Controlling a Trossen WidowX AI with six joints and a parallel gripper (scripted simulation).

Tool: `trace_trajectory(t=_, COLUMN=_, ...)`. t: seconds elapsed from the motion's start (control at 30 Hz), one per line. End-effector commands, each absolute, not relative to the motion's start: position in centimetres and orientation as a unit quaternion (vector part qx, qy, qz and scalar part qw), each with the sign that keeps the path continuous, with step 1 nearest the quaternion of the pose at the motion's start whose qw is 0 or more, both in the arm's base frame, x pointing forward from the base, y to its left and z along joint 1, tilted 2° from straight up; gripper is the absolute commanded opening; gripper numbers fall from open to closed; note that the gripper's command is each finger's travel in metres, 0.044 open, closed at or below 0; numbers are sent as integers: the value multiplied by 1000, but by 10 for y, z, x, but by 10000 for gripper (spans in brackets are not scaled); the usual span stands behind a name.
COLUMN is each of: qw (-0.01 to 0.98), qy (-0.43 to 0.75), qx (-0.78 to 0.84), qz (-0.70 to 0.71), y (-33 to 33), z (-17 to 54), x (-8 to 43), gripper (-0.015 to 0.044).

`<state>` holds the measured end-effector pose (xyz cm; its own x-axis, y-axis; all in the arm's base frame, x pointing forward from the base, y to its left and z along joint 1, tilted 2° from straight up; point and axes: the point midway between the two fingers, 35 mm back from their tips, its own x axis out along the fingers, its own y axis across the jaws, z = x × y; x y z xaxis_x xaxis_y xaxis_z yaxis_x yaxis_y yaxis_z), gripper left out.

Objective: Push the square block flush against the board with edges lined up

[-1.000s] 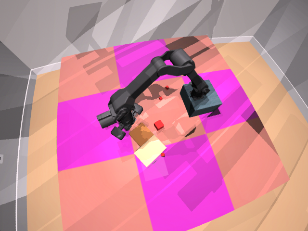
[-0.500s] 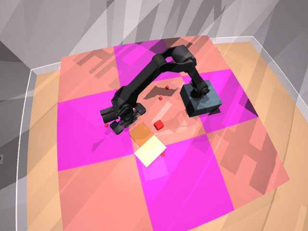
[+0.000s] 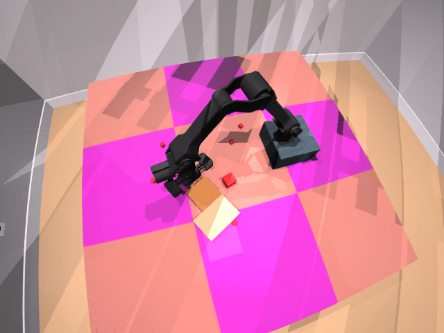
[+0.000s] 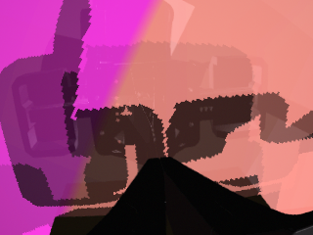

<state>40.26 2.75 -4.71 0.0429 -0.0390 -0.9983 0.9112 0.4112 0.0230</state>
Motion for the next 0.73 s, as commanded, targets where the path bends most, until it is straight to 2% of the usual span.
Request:
trace_trajectory(t=0.0, qw=613, qy=573, qx=383, qz=-387, y=32, z=-47, x=401, gripper=0)
trace_trajectory(t=0.7, qw=613, qy=573, qx=383, qz=-387, y=35, z=-47, x=401, gripper=0)
